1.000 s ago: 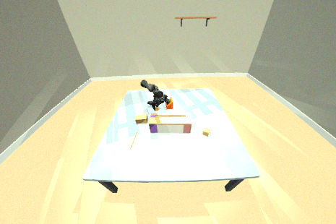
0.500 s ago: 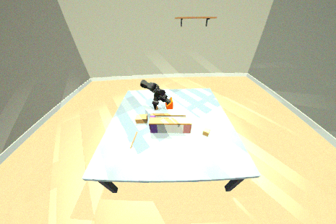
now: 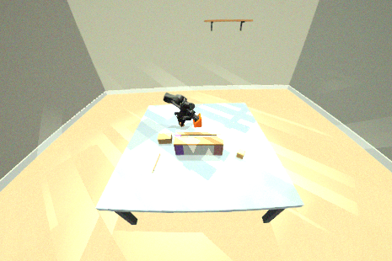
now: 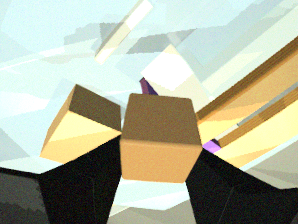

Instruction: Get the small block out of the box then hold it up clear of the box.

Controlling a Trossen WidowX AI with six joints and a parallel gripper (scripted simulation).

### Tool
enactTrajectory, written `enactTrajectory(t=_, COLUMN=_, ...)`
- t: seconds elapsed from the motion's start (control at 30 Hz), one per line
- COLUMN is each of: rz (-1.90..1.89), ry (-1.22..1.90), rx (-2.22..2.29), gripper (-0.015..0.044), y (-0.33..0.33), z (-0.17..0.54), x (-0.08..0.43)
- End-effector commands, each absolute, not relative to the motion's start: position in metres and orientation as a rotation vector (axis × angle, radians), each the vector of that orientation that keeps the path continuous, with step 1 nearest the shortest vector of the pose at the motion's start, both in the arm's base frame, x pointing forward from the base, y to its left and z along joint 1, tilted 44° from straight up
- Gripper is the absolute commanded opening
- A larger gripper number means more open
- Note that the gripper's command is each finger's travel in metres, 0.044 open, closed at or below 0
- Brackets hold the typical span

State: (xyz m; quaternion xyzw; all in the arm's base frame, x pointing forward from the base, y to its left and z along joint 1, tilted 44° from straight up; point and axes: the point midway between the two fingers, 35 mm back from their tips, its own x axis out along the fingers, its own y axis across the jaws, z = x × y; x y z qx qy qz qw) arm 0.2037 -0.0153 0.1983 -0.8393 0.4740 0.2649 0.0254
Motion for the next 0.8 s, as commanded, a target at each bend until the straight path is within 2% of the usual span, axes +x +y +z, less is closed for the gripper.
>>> enactTrajectory(t=0.0, rz=0.951, ry=1.457, rx=-2.728, gripper=0.0, y=-0.012, z=0.2026, x=0.2051)
enactTrajectory(t=0.2, rz=1.161, ry=1.433, rx=-2.904, gripper=0.0, y=-0.0077, z=0.2067, x=0.2055)
enactTrajectory(t=0.77, rz=1.168, ry=1.432, rx=-2.91, gripper=0.0, y=-0.0076, z=0.2068, x=0.2055)
